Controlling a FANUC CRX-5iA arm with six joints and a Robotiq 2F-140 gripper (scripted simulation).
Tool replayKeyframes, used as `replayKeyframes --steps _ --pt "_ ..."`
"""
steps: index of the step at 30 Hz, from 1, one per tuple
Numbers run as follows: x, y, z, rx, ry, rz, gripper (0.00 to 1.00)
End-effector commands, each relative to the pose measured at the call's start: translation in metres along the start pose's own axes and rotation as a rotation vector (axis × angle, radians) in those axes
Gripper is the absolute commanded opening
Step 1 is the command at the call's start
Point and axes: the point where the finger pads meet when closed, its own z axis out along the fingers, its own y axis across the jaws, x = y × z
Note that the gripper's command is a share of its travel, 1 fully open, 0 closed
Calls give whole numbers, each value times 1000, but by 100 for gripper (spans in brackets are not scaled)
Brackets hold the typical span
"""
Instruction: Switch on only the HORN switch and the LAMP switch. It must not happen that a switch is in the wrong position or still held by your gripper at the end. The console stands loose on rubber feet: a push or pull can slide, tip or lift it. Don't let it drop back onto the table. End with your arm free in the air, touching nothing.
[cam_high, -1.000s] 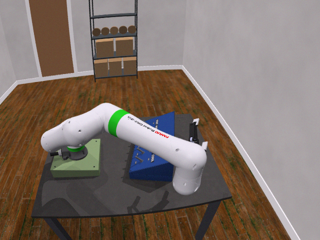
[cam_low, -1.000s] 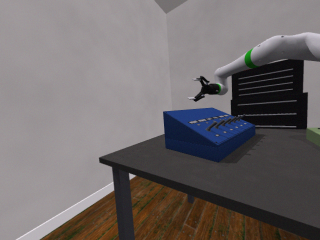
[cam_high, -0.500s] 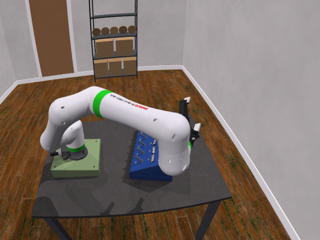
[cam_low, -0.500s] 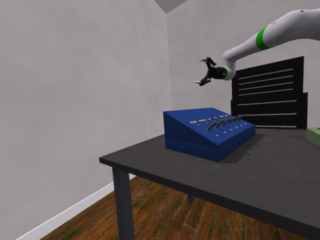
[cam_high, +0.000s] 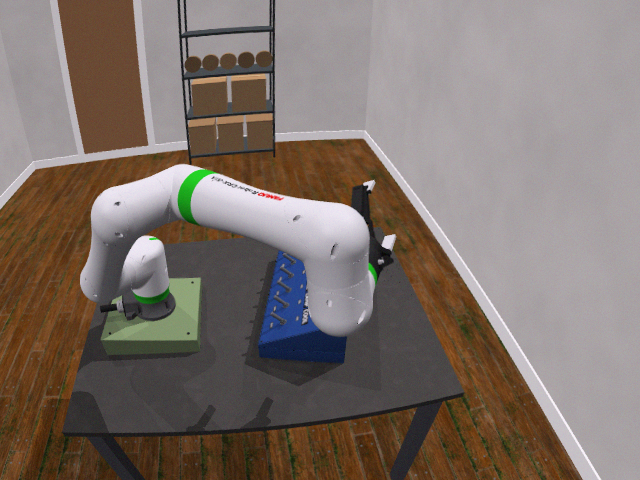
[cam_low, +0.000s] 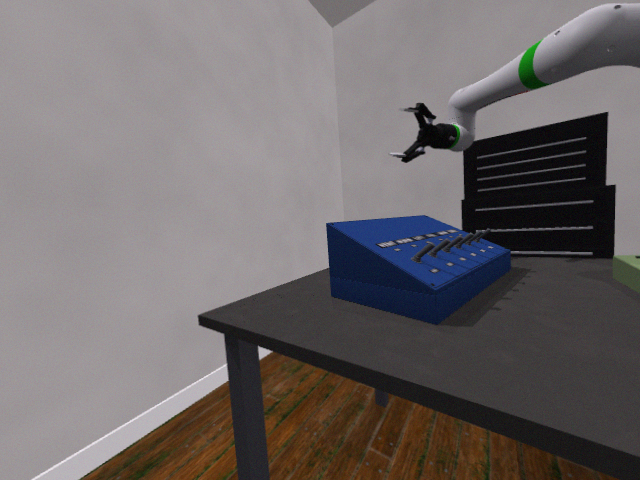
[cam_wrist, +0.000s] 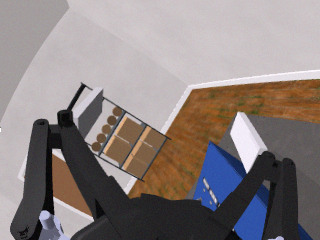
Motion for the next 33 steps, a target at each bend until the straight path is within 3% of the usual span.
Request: replayKeyframes --steps 1,3,7,10,13,15,18,20,21,22,23,25,26,28,29,30,31,33 --pt "-10 8 20 -25 -36 34 100" --pt "-10 8 20 -25 -36 34 100" --pt "-39 26 66 -95 -128 114 100" --pt "-50 32 81 -121 -160 139 100" --pt "-78 44 113 -186 -235 191 100" --pt "-78 44 113 -186 -235 191 100" --pt "-112 56 145 -269 -323 243 100" --pt "-112 56 145 -269 -323 243 100" --pt "-132 61 160 -318 -371 266 100" --pt "-132 61 160 -318 -371 266 100" --pt "-153 66 174 -372 -420 286 100" --pt "-153 66 174 -372 -420 286 100" --pt "-174 70 186 -430 -471 301 100" --pt "-174 70 186 -430 -471 301 100" --pt "-197 74 197 -493 -523 312 100" --pt "-197 74 197 -493 -523 312 100" --pt "-219 77 206 -560 -575 317 100" --pt "-219 77 206 -560 -575 317 100"
